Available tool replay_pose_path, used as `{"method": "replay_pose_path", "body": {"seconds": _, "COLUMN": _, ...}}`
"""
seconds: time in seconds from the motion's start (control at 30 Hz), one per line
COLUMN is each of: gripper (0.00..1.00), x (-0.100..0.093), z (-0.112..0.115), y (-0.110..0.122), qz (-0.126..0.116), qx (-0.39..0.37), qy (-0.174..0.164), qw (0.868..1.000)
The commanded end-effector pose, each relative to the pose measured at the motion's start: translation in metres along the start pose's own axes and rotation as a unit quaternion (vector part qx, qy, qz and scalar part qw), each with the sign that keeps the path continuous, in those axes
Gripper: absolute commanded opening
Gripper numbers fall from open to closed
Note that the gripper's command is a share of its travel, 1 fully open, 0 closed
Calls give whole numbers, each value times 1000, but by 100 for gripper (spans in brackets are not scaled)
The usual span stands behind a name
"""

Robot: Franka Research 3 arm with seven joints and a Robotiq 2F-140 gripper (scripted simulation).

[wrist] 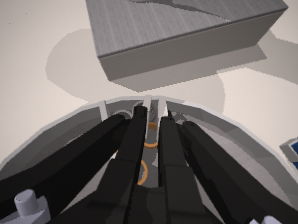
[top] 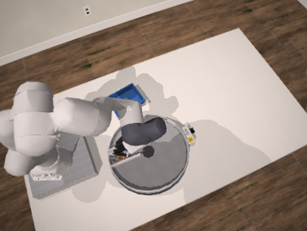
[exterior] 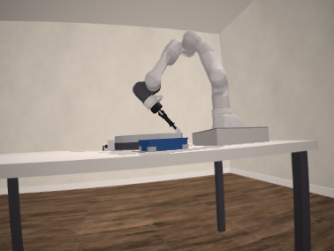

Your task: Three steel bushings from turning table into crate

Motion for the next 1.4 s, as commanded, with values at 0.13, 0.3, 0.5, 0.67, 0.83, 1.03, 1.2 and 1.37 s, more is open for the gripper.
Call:
{"method": "replay_pose_path", "body": {"seconds": 0.13, "gripper": 6, "x": 1, "z": 0, "y": -1, "qz": -2, "qx": 2, "qy": 1, "qw": 1000}}
{"method": "replay_pose_path", "body": {"seconds": 0.3, "gripper": 0, "x": 1, "z": 0, "y": -1, "qz": -2, "qx": 2, "qy": 1, "qw": 1000}}
{"method": "replay_pose_path", "body": {"seconds": 0.5, "gripper": 0, "x": 1, "z": 0, "y": -1, "qz": -2, "qx": 2, "qy": 1, "qw": 1000}}
{"method": "replay_pose_path", "body": {"seconds": 0.67, "gripper": 0, "x": 1, "z": 0, "y": -1, "qz": -2, "qx": 2, "qy": 1, "qw": 1000}}
{"method": "replay_pose_path", "body": {"seconds": 0.83, "gripper": 0, "x": 1, "z": 0, "y": -1, "qz": -2, "qx": 2, "qy": 1, "qw": 1000}}
{"method": "replay_pose_path", "body": {"seconds": 1.03, "gripper": 0, "x": 1, "z": 0, "y": -1, "qz": -2, "qx": 2, "qy": 1, "qw": 1000}}
{"method": "replay_pose_path", "body": {"seconds": 1.2, "gripper": 0, "x": 1, "z": 0, "y": -1, "qz": -2, "qx": 2, "qy": 1, "qw": 1000}}
{"method": "replay_pose_path", "body": {"seconds": 1.37, "gripper": 0, "x": 1, "z": 0, "y": -1, "qz": -2, "qx": 2, "qy": 1, "qw": 1000}}
Point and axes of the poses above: the point where the finger pads meet when closed, its own x axis out along the fingers, its own y axis across the jaws, z = x × y, the point moved 8 cm from there along -x, back along the fingers, and after that the axes turned 4 degrees about -x, right-handed, at the moved point
